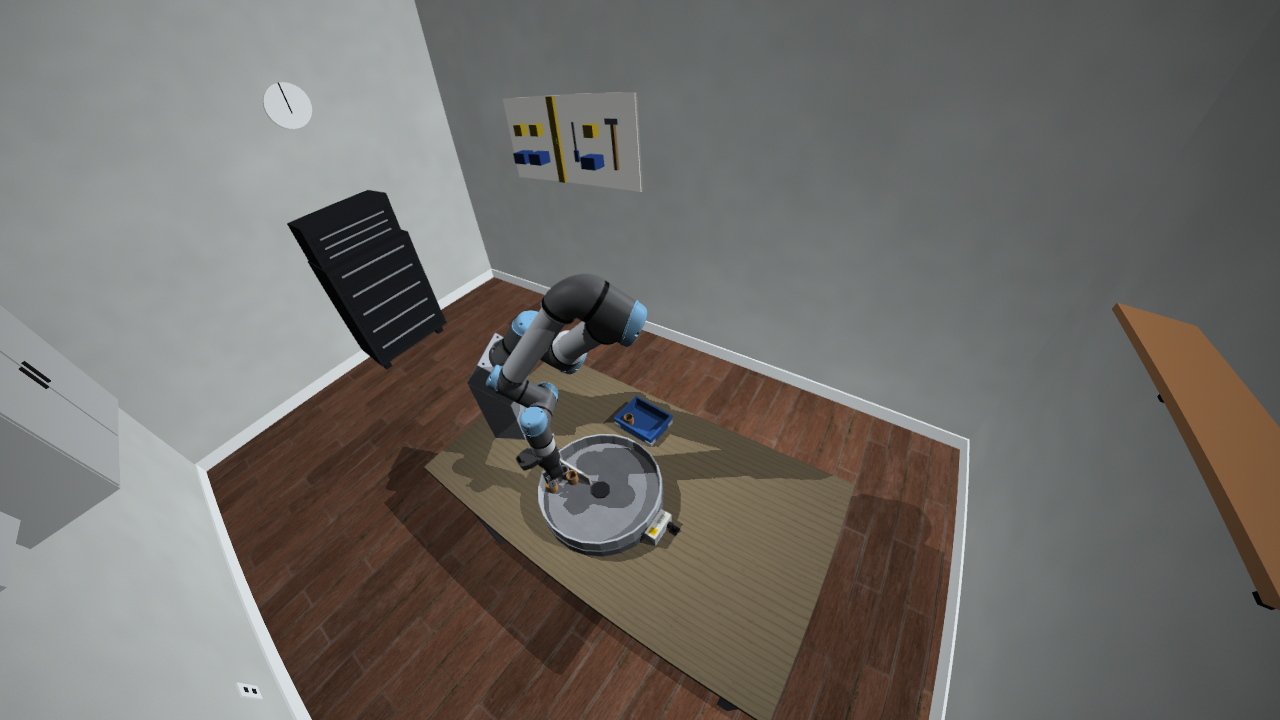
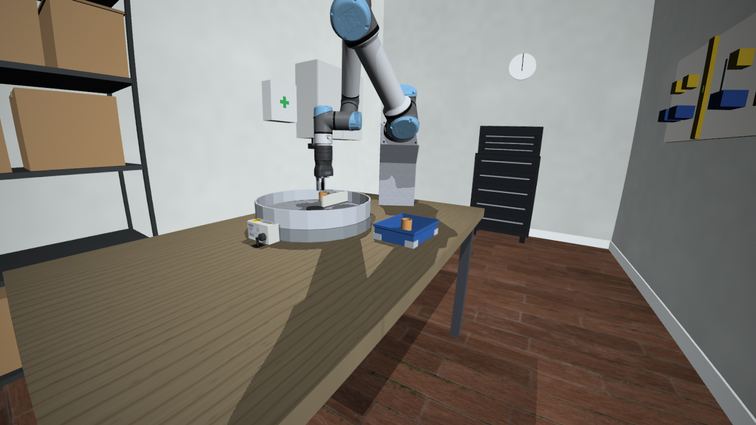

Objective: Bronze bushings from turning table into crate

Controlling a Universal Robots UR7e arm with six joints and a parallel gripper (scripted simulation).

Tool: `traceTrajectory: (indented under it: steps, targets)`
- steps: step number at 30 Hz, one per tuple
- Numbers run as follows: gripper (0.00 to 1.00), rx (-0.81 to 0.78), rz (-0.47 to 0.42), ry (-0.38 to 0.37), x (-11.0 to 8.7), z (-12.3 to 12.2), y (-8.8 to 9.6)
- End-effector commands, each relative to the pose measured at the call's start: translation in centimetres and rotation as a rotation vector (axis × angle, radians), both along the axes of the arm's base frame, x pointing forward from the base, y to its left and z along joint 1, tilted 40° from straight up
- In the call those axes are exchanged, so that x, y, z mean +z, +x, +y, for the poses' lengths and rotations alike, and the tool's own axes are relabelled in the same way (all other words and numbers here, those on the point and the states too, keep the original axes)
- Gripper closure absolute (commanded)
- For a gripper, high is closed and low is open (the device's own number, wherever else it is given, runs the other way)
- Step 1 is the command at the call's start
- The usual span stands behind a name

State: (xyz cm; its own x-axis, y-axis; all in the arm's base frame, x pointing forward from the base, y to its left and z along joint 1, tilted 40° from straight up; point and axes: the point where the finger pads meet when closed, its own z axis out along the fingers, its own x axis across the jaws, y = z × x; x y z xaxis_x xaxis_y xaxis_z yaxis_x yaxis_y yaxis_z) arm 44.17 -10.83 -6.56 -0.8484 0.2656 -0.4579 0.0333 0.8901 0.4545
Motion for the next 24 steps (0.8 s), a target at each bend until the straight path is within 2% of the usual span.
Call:
traceTrajectory:
  steps: [1,24]
  targets:
    - [0.55,-0.001,-0.001,-0.002,-0.18,0.05,0.18]
    - [0.55,-0.001,-0.001,-0.002,-0.70,0.30,0.54]
